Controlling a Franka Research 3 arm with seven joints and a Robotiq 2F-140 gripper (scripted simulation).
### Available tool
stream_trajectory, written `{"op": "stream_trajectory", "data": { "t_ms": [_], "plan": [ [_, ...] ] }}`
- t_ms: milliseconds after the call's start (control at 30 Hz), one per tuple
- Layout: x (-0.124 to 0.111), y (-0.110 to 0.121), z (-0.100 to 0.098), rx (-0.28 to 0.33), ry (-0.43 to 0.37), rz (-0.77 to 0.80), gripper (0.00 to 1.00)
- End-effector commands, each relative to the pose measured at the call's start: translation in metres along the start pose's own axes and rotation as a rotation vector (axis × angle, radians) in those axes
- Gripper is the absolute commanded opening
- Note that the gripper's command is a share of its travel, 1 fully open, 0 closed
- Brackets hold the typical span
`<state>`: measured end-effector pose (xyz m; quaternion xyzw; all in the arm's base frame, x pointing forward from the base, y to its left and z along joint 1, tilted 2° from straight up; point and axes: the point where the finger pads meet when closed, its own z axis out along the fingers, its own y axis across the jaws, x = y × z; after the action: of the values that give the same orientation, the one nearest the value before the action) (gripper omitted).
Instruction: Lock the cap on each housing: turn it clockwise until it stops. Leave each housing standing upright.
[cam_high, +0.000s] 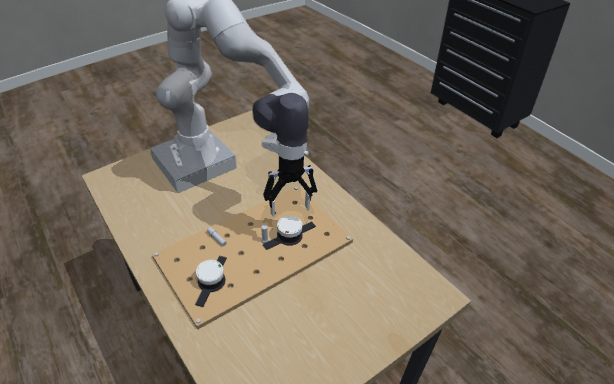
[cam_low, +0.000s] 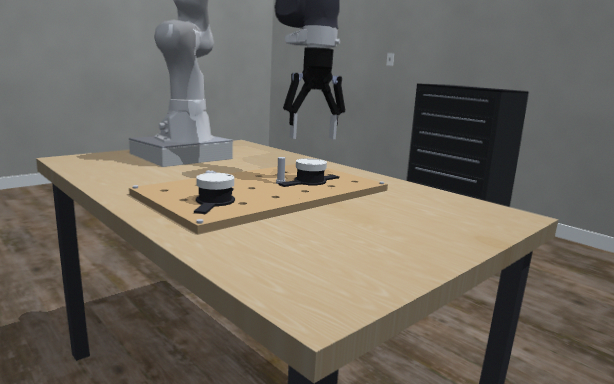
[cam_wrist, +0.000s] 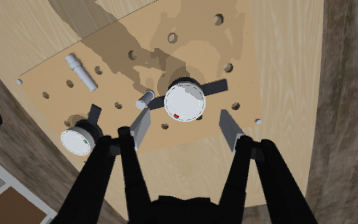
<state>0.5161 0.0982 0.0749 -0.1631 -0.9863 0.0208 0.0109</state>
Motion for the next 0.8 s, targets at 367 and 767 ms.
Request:
{"op": "stream_trajectory", "data": {
  "t_ms": [367, 767],
  "plan": [
    [-0.0020, -0.0020, -0.0008, -0.026, 0.012, -0.343, 0.78],
    [-0.0020, -0.0020, -0.0008, -0.026, 0.012, -0.343, 0.78]
  ]
}}
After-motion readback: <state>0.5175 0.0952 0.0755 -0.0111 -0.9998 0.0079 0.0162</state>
